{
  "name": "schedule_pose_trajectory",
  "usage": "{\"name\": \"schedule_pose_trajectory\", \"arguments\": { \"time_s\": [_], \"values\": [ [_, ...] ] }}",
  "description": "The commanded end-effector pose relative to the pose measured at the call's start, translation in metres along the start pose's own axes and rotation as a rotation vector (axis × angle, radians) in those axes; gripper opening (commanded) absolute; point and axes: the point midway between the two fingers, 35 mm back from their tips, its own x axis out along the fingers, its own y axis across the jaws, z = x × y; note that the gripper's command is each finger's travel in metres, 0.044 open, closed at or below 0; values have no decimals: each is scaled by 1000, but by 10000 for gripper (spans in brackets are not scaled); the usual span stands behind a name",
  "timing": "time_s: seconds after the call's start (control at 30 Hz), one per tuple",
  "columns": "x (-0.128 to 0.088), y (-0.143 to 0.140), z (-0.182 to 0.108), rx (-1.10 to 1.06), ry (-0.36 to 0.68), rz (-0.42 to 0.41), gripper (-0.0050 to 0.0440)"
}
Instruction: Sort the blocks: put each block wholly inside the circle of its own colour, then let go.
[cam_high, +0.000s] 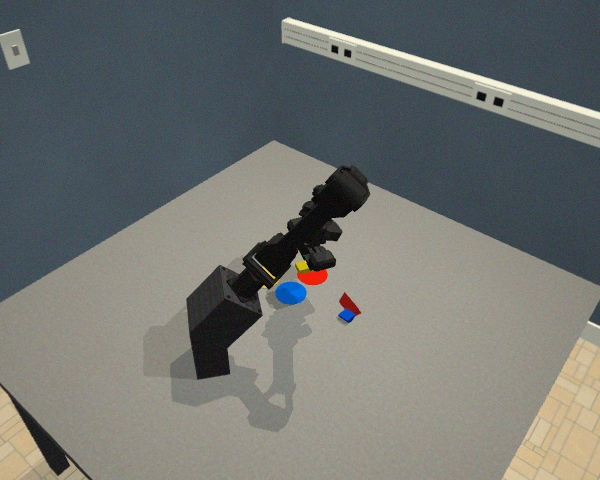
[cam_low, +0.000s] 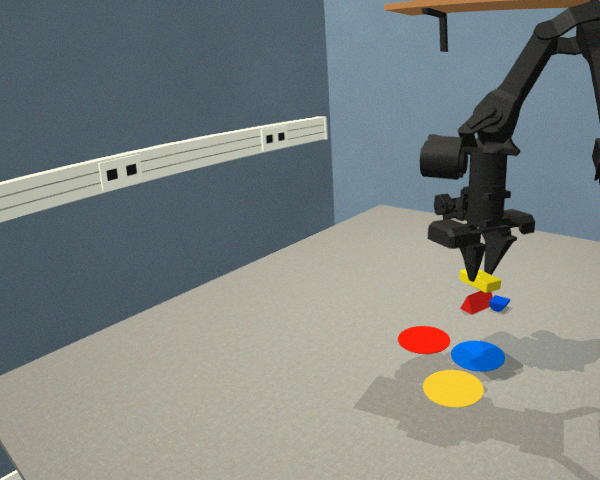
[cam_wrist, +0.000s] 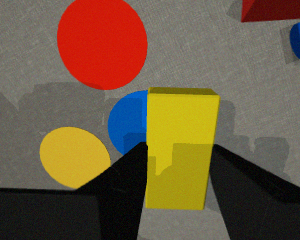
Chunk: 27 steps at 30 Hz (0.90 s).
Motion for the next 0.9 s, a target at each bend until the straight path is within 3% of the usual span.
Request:
{"name": "schedule_pose_trajectory", "arguments": {
  "time_s": [0.0, 0.87],
  "values": [
    [2, 14, 1, 14, -6, 12, 85],
    [26, 73, -34, -5, 0, -9, 85]
  ]
}}
